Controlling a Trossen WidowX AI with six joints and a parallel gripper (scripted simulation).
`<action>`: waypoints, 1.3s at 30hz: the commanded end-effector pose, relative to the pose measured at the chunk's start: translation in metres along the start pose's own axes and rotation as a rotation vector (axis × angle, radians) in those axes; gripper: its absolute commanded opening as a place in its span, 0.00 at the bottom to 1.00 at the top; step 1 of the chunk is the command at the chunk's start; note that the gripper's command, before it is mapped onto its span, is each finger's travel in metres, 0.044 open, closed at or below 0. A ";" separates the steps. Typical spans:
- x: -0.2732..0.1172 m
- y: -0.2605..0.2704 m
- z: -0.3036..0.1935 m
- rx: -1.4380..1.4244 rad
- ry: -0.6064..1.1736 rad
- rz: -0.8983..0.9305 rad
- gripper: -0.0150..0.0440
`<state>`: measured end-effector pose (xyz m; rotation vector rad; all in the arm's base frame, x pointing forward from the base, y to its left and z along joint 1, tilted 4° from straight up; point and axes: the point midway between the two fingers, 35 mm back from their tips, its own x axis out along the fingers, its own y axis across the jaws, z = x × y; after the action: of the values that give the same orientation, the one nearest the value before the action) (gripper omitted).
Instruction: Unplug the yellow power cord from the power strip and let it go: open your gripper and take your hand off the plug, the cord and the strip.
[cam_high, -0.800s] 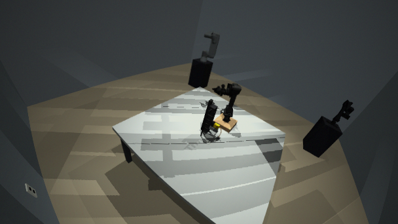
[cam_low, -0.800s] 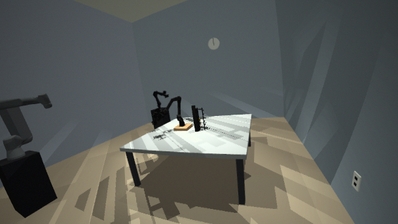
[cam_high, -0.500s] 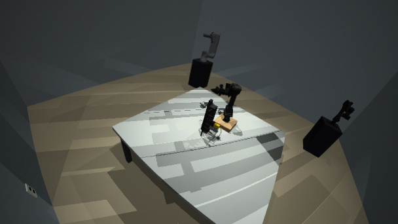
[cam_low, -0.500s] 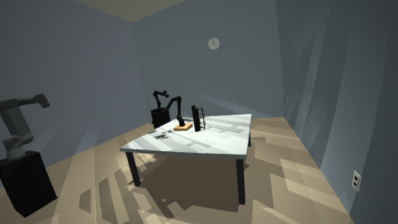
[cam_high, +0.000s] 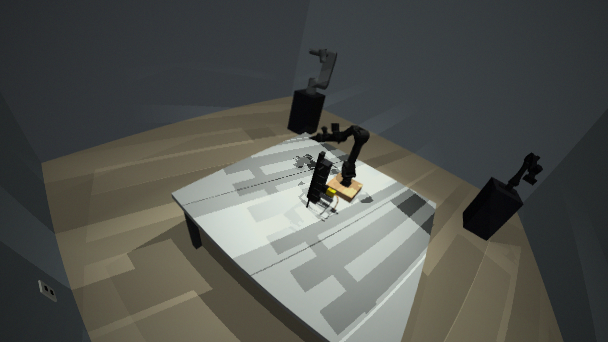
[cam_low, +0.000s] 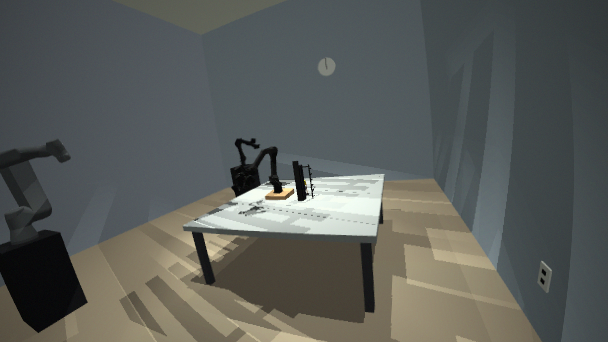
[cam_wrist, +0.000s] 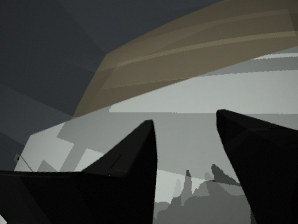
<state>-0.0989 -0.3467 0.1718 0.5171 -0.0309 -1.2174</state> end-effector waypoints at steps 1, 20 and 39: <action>0.028 0.027 0.003 -0.107 0.047 0.045 0.53; 0.108 0.178 -0.009 -0.558 0.149 0.291 0.53; 0.110 0.356 -0.047 -1.000 0.115 0.572 0.53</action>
<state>0.2363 -0.3576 0.2325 -0.2049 0.4624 -0.5826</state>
